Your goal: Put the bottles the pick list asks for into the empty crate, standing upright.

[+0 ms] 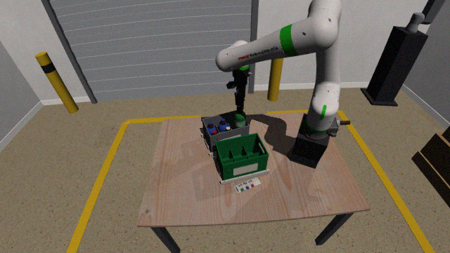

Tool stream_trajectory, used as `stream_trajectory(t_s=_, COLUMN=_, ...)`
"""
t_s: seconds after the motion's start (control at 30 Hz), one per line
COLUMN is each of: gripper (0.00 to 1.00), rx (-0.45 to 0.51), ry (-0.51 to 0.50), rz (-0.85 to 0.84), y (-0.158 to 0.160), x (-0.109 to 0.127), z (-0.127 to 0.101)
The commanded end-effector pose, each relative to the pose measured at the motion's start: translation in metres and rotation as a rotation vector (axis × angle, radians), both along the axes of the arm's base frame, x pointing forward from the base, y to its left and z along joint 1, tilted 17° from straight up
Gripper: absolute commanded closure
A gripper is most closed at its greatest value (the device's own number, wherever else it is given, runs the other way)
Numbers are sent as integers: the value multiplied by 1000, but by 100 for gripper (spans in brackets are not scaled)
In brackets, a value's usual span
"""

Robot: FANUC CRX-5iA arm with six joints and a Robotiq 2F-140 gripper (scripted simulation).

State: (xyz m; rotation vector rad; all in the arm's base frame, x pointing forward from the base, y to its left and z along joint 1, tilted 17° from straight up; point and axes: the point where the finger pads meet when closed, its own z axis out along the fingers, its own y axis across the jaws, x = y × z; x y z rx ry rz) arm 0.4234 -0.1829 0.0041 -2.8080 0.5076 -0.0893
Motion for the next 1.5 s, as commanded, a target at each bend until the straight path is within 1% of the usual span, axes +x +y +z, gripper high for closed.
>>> stream_trajectory(t_s=0.0, gripper=90, rx=-1, ry=-1, rz=0, y=-1, x=0, z=3)
stream_trajectory(t_s=0.83, gripper=90, rx=-1, ry=-1, rz=0, y=-11, x=-4, z=38)
stream_trajectory(t_s=1.17, gripper=90, rx=-1, ry=-1, rz=0, y=-10, x=-5, z=39)
stream_trajectory(t_s=1.47, gripper=90, rx=-1, ry=-1, rz=0, y=6, x=-14, z=43)
